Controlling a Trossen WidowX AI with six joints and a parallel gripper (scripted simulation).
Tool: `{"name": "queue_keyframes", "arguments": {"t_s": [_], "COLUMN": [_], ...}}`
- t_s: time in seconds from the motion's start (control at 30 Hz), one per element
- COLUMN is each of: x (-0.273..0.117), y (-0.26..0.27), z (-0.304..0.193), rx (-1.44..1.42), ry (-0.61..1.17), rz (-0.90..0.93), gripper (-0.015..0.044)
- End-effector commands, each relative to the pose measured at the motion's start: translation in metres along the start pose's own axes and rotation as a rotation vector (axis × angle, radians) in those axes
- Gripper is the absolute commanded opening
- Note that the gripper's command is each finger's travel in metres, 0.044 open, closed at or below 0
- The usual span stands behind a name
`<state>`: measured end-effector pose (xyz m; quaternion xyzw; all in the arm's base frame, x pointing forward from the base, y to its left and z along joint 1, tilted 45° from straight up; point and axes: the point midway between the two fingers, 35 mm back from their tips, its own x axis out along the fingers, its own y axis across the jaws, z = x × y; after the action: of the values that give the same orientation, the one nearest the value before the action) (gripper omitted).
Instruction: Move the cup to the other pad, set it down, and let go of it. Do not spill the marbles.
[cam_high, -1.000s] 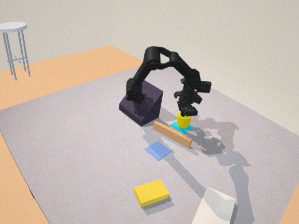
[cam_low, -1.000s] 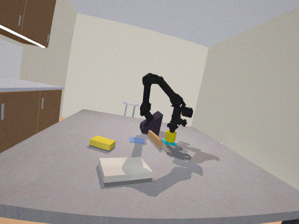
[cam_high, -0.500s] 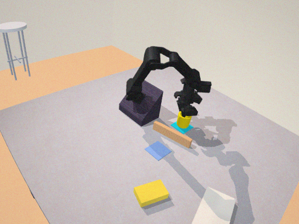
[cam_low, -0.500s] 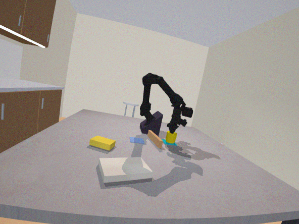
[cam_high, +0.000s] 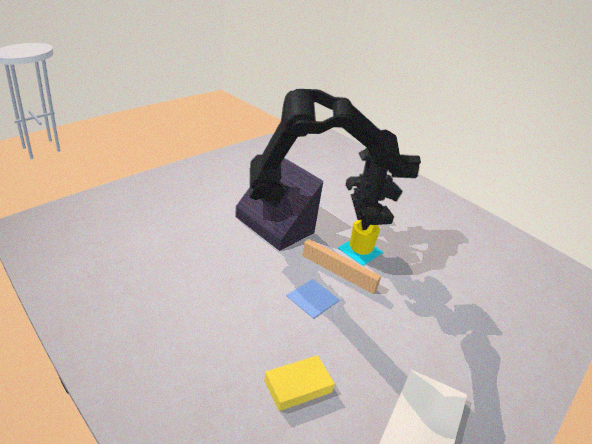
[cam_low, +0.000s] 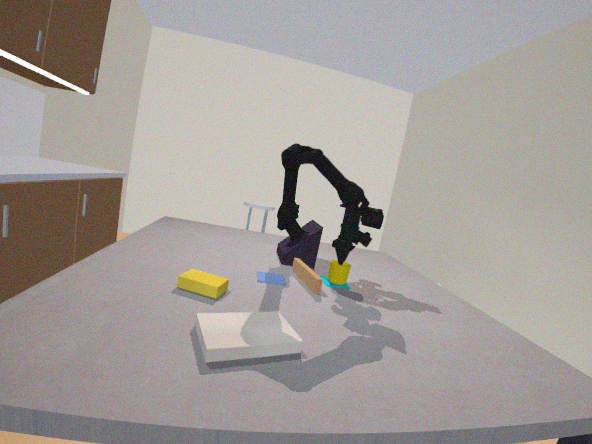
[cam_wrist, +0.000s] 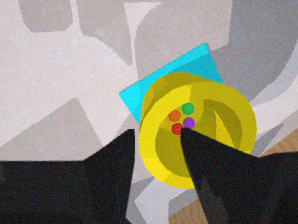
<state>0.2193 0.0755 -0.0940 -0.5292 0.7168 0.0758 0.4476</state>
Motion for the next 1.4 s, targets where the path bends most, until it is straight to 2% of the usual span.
{"name": "queue_keyframes", "arguments": {"t_s": [0.0, 0.6, 0.97, 1.37], "x": [-0.008, -0.033, -0.033, -0.077], "y": [0.0, -0.001, -0.001, -0.002], "z": [0.001, 0.001, 0.001, 0.003], "rx": [0.005, 0.002, -0.004, 0.0], "ry": [0.0, 0.003, 0.002, 0.001], "rz": [0.004, 0.004, 0.0, 0.004], "gripper": [0.0147, 0.0147, 0.0435, 0.044]}}
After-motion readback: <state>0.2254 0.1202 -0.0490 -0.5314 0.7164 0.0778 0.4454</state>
